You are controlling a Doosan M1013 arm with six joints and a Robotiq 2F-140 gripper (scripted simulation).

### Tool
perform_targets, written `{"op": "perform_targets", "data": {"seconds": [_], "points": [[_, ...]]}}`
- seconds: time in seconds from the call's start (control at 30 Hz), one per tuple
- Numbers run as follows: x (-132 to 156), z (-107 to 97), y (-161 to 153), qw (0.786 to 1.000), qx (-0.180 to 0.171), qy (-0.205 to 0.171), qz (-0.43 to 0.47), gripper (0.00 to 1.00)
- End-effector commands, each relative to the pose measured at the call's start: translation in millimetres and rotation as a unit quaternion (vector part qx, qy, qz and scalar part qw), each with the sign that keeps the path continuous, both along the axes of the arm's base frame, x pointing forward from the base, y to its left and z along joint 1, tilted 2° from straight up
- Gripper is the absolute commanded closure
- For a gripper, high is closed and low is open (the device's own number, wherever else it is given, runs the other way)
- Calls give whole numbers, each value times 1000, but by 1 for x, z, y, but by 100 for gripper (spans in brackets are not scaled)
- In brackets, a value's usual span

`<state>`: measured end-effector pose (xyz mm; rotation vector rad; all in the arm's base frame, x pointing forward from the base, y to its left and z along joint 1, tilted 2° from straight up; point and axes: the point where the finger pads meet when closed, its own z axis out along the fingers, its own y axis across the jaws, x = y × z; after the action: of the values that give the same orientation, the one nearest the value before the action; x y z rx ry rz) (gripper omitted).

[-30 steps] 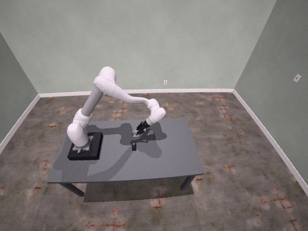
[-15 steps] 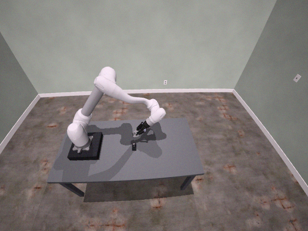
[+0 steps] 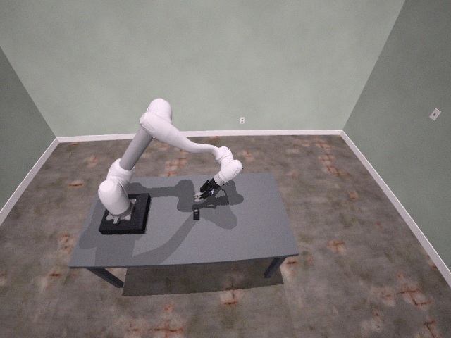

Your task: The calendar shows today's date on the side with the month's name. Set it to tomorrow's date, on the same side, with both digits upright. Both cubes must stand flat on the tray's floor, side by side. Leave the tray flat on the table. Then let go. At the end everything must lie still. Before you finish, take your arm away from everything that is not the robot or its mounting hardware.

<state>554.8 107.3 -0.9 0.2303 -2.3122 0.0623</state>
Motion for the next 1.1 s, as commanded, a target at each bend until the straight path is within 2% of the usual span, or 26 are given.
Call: {"op": "perform_targets", "data": {"seconds": [0.0,0.63,1.07], "points": [[0,-5,0,1000,0,0,0,83],[-1,-33,1,1000,0,0,0,83],[-2,-42,1,1000,0,0,0,83]]}}
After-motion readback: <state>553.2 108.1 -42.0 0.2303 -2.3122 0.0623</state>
